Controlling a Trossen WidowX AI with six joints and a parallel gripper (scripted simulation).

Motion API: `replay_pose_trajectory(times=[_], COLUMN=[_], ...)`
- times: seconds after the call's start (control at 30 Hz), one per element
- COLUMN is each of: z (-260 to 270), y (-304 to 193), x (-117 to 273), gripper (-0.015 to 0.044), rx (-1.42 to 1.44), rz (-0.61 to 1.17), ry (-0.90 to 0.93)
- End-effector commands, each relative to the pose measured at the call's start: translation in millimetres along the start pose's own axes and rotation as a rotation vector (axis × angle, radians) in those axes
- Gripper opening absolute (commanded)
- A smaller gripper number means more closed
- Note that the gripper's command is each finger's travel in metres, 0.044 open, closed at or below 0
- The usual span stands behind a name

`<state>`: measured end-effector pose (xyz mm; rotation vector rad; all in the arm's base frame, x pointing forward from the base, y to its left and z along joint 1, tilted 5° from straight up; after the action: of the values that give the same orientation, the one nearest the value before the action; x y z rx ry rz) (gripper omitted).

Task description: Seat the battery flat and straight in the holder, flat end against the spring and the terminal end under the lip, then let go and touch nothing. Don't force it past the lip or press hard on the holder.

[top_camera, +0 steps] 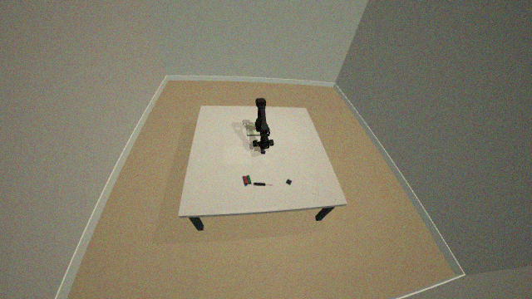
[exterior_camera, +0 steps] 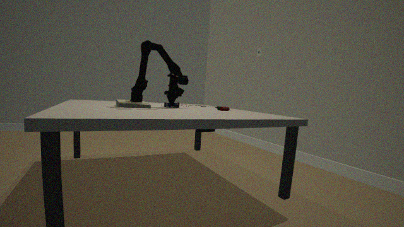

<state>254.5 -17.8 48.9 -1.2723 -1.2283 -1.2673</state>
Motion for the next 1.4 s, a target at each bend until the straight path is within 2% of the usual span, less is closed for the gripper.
replay_pose_trajectory(times=[0.0,1.37], z=[1,0], y=[-3,13], x=[-2,-2], gripper=[0.0085,0.0085], rx=[-0.004,-0.005], rz=[0.026,0.019], ry=[0.001,0.000])
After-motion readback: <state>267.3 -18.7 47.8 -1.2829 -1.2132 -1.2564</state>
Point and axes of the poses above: the point midway between the two fingers, 35 mm back from their tips, its own x axis back along the fingers, its own z axis across the jaws, y = z × x, the point moved 2 cm from there along x, back along the fingers, and after that the axes turned 2 degrees about x, right-handed, at the moved point
